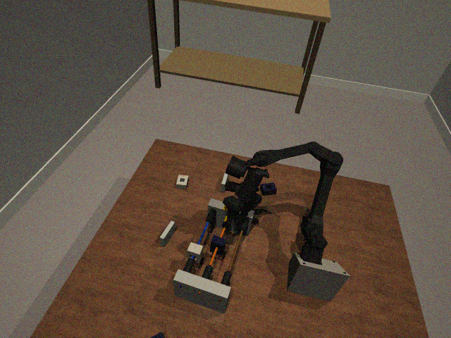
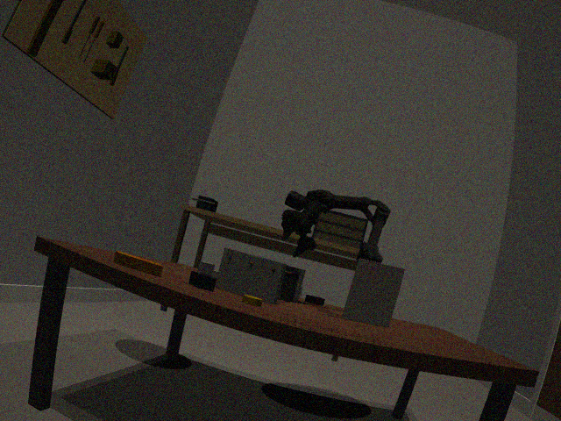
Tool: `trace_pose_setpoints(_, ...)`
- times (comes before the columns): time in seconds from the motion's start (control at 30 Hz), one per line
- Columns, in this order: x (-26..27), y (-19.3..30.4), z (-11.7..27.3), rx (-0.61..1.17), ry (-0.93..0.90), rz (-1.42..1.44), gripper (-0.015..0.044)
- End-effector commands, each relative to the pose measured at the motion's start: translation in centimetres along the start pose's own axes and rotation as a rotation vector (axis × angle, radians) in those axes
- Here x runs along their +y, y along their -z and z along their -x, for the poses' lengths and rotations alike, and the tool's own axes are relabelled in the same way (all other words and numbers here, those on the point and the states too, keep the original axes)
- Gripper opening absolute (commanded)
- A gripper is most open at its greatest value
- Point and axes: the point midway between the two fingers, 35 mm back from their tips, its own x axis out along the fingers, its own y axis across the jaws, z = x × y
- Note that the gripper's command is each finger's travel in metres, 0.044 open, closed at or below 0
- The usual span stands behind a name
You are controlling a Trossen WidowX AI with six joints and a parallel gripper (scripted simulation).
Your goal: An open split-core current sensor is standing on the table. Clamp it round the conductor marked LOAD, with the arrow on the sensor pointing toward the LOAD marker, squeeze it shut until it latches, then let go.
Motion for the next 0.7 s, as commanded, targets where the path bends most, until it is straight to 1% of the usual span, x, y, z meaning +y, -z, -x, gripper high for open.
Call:
trace_pose_setpoints(0.0,-3.0,1.3,1.6,-0.230,-0.166,0.628,0.0440)
trace_pose_setpoints(0.23,-4.1,1.9,2.2,-0.388,-0.152,0.930,0.0440)
trace_pose_setpoints(0.43,-4.6,2.3,2.5,-0.505,-0.089,1.206,0.0440)
trace_pose_setpoints(0.67,-4.7,2.3,2.6,-0.515,-0.082,1.229,0.0440)
